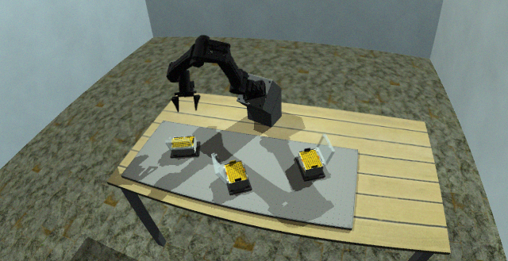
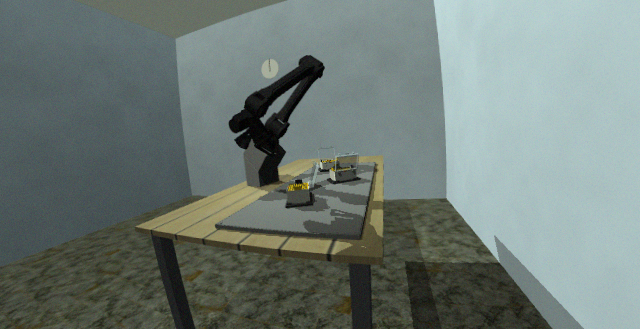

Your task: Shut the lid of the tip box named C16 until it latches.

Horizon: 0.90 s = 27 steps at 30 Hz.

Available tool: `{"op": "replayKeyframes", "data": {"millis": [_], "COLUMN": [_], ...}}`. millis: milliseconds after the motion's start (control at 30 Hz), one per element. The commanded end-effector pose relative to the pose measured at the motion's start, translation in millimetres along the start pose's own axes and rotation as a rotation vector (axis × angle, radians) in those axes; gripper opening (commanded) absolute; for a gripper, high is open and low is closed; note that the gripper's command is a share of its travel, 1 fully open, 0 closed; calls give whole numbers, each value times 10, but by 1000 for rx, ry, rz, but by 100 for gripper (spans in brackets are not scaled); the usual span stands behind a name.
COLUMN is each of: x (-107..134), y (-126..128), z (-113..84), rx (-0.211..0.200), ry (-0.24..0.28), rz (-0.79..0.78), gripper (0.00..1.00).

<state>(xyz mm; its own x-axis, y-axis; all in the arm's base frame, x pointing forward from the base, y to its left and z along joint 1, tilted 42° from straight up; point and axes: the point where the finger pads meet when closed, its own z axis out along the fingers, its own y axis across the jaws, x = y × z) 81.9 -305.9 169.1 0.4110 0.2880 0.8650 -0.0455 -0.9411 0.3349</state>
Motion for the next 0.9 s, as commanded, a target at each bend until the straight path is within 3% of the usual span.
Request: {"op": "replayKeyframes", "data": {"millis": [0, 67, 867], "x": [129, 180, 206], "y": [166, 163, 157], "z": [-225, -315, -276], "rx": [2, 2, 12], "ry": [1, 1, 7], "rz": [-100, -100, -110], "gripper": [100, 100, 100]}}
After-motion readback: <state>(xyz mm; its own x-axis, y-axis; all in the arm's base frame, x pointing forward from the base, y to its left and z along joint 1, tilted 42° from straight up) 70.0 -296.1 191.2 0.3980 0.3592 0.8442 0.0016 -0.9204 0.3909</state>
